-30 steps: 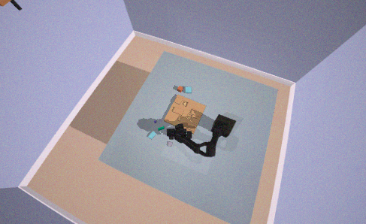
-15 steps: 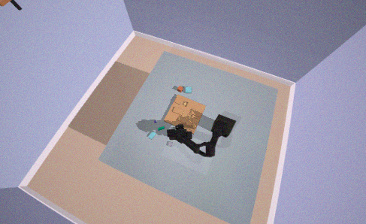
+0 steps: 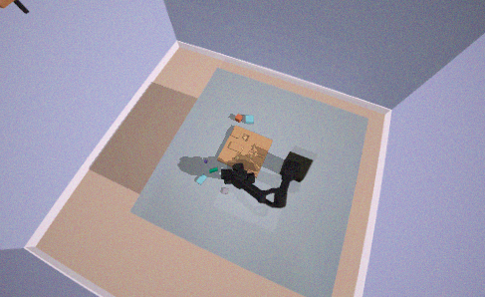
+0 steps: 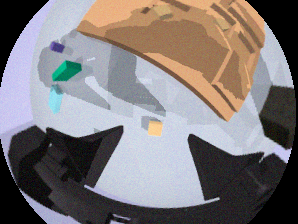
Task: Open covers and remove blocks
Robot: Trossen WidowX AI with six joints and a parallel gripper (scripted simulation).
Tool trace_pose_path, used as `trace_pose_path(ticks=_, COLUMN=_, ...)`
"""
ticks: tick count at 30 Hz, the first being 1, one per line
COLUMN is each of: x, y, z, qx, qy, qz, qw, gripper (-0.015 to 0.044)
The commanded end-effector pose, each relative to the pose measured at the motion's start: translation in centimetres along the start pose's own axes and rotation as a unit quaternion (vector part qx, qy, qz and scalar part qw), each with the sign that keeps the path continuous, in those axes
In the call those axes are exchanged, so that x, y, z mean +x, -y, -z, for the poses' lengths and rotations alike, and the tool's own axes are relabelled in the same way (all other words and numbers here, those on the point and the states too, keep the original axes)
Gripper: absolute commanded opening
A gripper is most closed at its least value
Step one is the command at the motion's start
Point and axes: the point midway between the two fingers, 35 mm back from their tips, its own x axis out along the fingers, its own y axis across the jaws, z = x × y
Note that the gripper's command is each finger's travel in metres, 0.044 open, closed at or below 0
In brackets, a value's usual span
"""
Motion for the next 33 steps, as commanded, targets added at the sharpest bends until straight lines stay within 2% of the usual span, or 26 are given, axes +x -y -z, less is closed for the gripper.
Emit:
trace_pose_path(ticks=1, x=-1.2, y=-0.2, z=0.1, qx=-0.004, qy=-0.001, qz=-0.002, qw=1.000, gripper=0.0440)
trace_pose_path(ticks=16, x=-5.5, y=0.1, z=0.2, qx=-0.001, qy=-0.001, qz=-0.002, qw=1.000, gripper=0.0440)
trace_pose_path(ticks=19, x=-5.5, y=0.2, z=-0.6, qx=-0.045, qy=0.001, qz=-0.001, qw=0.999, gripper=0.0361)
trace_pose_path(ticks=25, x=-5.4, y=0.9, z=-4.0, qx=-0.221, qy=0.008, qz=0.003, qw=0.975, gripper=0.0204)
trace_pose_path(ticks=33, x=-5.5, y=2.5, z=-8.4, qx=-0.451, qy=0.011, qz=0.010, qw=0.893, gripper=0.0000)
